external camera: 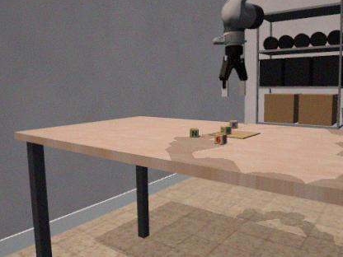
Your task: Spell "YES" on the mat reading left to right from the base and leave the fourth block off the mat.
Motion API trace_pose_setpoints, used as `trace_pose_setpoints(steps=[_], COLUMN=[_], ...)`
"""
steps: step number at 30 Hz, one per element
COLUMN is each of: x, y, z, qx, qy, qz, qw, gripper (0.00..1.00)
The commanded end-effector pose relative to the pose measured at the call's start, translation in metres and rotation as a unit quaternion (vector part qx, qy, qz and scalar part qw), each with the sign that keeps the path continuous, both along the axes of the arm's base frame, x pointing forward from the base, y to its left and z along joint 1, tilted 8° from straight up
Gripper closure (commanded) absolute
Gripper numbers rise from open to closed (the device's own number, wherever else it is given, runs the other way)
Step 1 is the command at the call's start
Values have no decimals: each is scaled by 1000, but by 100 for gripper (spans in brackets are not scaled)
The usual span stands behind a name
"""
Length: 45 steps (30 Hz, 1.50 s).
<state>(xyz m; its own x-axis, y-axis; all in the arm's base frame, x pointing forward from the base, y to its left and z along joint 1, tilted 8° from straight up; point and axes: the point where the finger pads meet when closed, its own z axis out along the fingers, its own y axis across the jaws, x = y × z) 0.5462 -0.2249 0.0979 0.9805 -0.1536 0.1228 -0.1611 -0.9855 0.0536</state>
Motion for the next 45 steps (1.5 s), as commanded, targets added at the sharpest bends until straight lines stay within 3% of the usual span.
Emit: trace_pose_setpoints(steps=[1,24,41,45], x=[1,2,2,2], y=[0,-1,-1,-1], z=[0,-3,-6,-6], qx=[8,25,38,42], qy=[-7,-17,-25,-28], qz=[-69,-212,-325,-363], qw=[998,977,945,931], gripper=[0,0,0,0])
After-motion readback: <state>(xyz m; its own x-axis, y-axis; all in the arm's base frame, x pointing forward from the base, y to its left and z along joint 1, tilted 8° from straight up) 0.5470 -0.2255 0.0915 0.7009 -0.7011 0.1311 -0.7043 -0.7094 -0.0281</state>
